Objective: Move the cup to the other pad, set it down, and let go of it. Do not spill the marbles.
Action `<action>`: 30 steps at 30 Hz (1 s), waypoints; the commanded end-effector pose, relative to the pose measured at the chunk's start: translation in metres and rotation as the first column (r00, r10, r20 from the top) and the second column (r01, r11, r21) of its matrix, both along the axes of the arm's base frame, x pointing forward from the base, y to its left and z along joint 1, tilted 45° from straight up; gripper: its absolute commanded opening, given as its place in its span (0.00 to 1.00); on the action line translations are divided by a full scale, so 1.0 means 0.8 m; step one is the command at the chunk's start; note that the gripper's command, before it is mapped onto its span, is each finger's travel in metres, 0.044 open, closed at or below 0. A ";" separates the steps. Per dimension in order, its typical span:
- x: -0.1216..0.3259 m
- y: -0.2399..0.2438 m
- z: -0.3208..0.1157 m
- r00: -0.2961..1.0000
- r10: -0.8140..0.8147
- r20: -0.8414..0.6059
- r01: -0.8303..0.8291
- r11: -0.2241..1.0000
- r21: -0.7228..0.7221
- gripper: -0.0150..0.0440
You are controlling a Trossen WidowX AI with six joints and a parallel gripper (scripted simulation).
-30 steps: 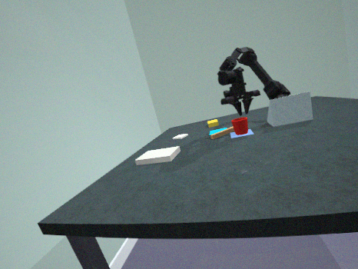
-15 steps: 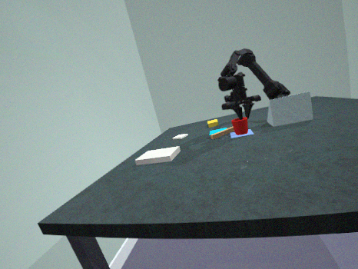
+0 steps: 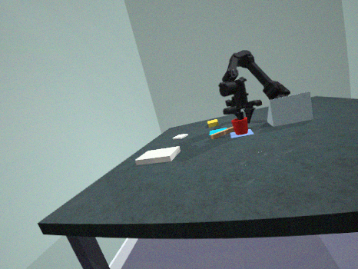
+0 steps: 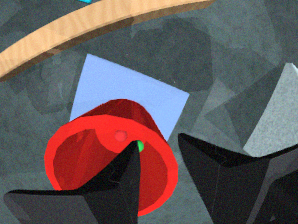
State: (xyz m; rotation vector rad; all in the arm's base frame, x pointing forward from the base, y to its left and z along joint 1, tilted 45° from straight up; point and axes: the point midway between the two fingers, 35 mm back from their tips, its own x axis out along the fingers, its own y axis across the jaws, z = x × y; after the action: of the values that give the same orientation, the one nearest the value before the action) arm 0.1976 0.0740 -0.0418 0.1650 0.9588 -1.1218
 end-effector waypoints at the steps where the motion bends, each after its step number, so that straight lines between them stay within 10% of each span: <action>1: -0.001 -0.005 -0.003 1.000 0.004 -0.005 -0.004 1.000 -0.006 0.50; 15: 0.000 -0.003 -0.002 1.000 -0.001 -0.001 0.001 1.000 -0.001 0.26; 30: -0.003 0.022 0.023 1.000 0.002 -0.004 -0.002 1.000 -0.002 0.25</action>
State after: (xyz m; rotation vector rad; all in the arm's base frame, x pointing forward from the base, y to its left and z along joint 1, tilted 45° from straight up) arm 0.1951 0.0817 -0.0319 0.1488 0.9621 -1.1243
